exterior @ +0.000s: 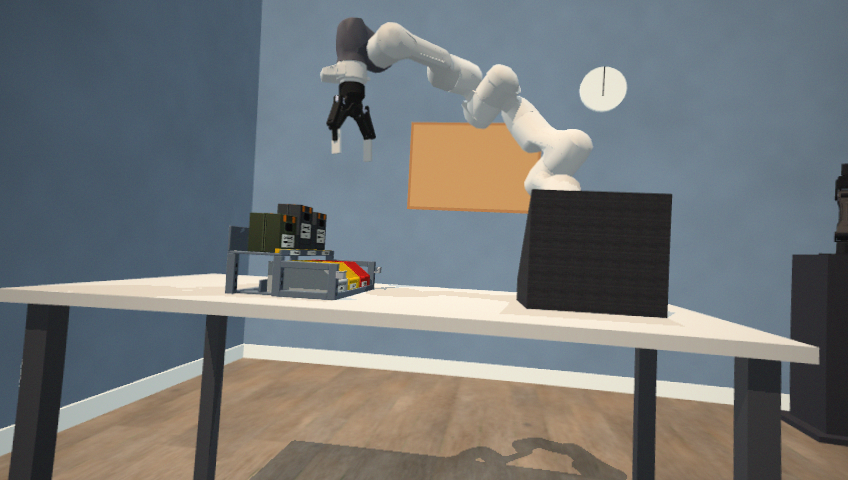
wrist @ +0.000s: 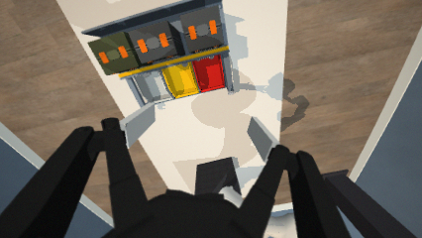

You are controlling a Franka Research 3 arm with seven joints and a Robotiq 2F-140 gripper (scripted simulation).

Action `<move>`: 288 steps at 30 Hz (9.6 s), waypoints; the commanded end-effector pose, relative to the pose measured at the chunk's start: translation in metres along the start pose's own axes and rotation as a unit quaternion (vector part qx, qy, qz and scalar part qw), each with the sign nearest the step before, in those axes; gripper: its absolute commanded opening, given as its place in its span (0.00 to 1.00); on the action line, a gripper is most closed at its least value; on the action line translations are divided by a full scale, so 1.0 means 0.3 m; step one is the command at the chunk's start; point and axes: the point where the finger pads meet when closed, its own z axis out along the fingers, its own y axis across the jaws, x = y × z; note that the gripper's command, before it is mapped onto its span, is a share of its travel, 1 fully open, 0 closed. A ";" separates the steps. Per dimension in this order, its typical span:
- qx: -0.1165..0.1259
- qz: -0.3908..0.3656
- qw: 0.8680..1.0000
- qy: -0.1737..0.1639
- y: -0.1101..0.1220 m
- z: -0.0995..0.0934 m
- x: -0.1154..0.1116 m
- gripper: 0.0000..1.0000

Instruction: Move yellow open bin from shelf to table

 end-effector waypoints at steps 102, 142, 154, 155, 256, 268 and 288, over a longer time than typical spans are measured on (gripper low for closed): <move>0.000 0.000 1.000 0.000 0.145 0.026 -0.393 0.57; 0.025 -0.051 0.992 0.116 0.056 0.149 -0.431 0.57; 0.021 -0.074 0.988 0.133 0.056 0.178 -0.457 0.57; 0.027 -0.083 0.984 0.156 0.040 0.203 -0.472 0.57; 0.078 -0.159 0.914 0.365 -0.098 0.424 -0.602 0.57; 0.077 -0.161 0.914 0.364 -0.093 0.424 -0.603 0.57; 0.078 -0.158 0.914 0.365 -0.096 0.421 -0.600 0.57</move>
